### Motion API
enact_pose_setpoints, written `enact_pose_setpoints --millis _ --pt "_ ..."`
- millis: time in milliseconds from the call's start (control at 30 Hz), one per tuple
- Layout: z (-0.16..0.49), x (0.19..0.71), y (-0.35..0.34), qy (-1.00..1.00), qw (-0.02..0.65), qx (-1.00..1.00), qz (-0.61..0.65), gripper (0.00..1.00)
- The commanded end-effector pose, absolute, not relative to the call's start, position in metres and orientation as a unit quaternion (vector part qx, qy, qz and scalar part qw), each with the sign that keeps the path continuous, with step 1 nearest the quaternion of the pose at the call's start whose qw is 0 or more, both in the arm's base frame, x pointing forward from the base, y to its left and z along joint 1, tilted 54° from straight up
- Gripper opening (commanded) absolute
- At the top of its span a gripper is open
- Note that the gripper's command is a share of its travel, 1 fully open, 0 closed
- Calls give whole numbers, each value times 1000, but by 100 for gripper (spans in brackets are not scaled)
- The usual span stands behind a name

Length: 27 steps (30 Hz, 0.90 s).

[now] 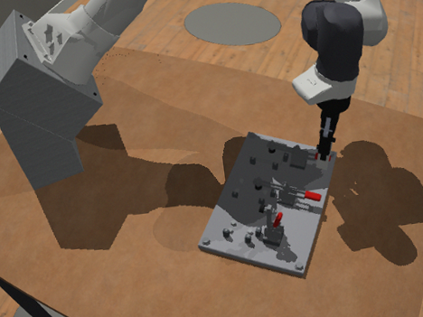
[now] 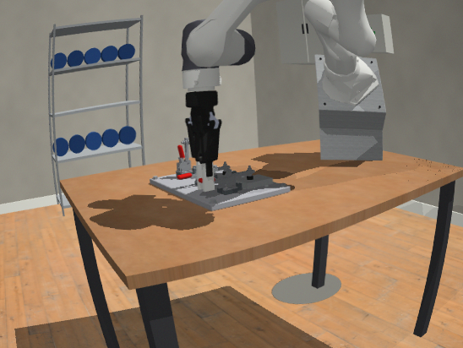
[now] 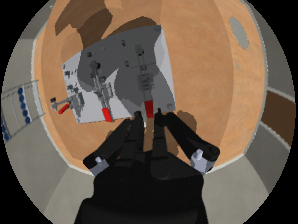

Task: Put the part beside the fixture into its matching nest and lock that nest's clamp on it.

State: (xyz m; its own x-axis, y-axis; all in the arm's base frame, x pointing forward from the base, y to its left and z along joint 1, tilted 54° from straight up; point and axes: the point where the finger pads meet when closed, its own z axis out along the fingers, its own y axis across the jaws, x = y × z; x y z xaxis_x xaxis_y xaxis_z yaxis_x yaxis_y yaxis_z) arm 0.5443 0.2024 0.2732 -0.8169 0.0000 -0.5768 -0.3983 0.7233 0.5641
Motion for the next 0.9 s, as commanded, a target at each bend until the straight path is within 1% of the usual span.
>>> enact_pose_setpoints --millis 0,667,700,867 --pt "271 546 205 885 282 -113 354 0" --pt "271 547 205 885 282 -113 354 0" --pt "271 547 205 885 282 -113 354 28" --pt "271 547 205 885 282 -113 354 28"
